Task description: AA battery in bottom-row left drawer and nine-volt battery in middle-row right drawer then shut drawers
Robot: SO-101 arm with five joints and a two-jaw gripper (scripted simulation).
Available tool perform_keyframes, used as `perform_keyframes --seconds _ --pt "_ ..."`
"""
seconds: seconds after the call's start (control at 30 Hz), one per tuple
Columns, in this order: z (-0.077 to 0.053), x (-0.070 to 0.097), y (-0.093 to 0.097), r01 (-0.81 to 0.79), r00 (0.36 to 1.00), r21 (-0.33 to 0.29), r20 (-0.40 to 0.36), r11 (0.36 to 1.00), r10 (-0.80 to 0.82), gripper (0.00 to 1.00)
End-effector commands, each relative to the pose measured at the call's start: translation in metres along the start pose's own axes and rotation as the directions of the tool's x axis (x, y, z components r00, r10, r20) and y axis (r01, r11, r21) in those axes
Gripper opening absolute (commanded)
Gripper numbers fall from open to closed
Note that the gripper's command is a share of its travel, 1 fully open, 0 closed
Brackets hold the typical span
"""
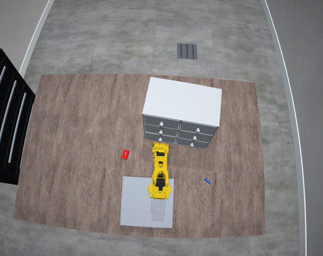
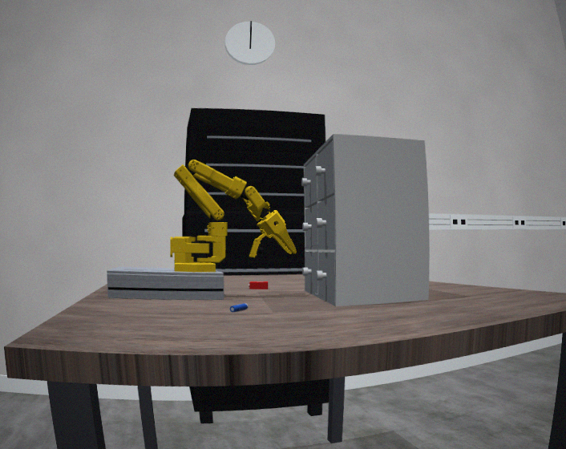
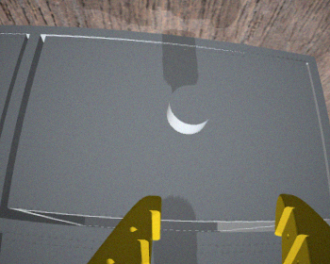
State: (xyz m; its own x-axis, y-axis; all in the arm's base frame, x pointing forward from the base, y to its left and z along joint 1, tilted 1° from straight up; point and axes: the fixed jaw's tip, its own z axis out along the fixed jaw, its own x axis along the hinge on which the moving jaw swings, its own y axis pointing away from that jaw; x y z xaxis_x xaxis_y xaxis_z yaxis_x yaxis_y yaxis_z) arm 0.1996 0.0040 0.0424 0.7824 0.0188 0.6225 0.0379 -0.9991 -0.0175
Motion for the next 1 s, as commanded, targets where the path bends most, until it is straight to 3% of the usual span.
perform_keyframes --seconds 0.0,0.6,0.97 --pt "-0.012 0.006 -0.001 -0.007 1.000 0.002 -0.011 1.000 0.007 0.21" --pt "-0.060 0.011 -0.001 -0.007 0.999 0.004 -0.033 1.000 0.007 0.21" --pt "-0.062 0.010 -0.001 -0.007 0.999 0.004 -0.034 1.000 0.007 0.21"
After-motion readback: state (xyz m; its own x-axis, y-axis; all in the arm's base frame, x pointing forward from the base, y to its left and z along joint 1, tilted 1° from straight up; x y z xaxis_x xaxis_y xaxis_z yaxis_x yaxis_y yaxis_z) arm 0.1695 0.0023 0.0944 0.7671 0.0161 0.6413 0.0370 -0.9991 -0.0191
